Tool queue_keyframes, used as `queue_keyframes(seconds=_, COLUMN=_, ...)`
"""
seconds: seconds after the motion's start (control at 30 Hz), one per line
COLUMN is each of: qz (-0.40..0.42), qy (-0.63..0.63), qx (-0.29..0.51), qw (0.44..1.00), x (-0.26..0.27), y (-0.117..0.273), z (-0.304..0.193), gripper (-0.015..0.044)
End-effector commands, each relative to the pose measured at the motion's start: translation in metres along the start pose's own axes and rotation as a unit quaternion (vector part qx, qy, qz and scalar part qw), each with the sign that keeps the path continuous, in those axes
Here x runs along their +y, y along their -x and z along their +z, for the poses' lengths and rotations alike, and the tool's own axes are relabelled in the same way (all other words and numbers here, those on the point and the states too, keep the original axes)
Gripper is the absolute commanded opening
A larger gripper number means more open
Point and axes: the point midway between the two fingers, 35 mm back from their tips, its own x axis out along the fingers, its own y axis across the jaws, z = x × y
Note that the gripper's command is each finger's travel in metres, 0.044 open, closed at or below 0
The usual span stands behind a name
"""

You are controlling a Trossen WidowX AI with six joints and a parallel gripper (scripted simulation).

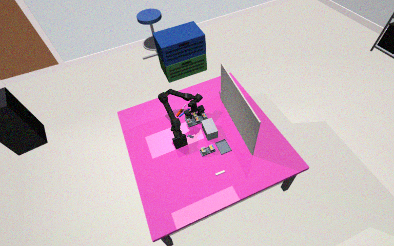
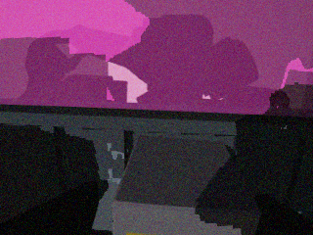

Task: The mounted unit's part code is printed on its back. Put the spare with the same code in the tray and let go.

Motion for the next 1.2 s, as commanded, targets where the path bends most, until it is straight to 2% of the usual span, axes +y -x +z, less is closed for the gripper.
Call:
queue_keyframes(seconds=0.0, qz=0.0, qy=-0.003, qx=0.002, qw=1.0, x=0.0, y=-0.001, z=-0.001, gripper=0.03)
queue_keyframes(seconds=0.03, qz=0.0, qy=-0.003, qx=0.002, qw=1.0, x=0.0, y=-0.001, z=-0.001, gripper=0.03)
queue_keyframes(seconds=0.23, qz=0.0, qy=0.0, qx=0.0, qw=1.0, x=0.0, y=0.0, z=0.0, gripper=0.0143)
queue_keyframes(seconds=0.47, qz=0.0, qy=0.0, qx=0.0, qw=1.0, x=0.0, y=0.0, z=0.0, gripper=0.0096)
queue_keyframes(seconds=0.6, qz=0.0, qy=0.0, qx=0.0, qw=1.0, x=0.0, y=0.0, z=0.0, gripper=0.0)
queue_keyframes(seconds=0.9, qz=0.0, qy=0.0, qx=0.001, qw=1.0, x=0.0, y=0.003, z=0.0, gripper=0.0)
queue_keyframes(seconds=1.17, qz=0.0, qy=-0.001, qx=0.006, qw=1.0, x=-0.003, y=0.047, z=-0.002, gripper=0.0)
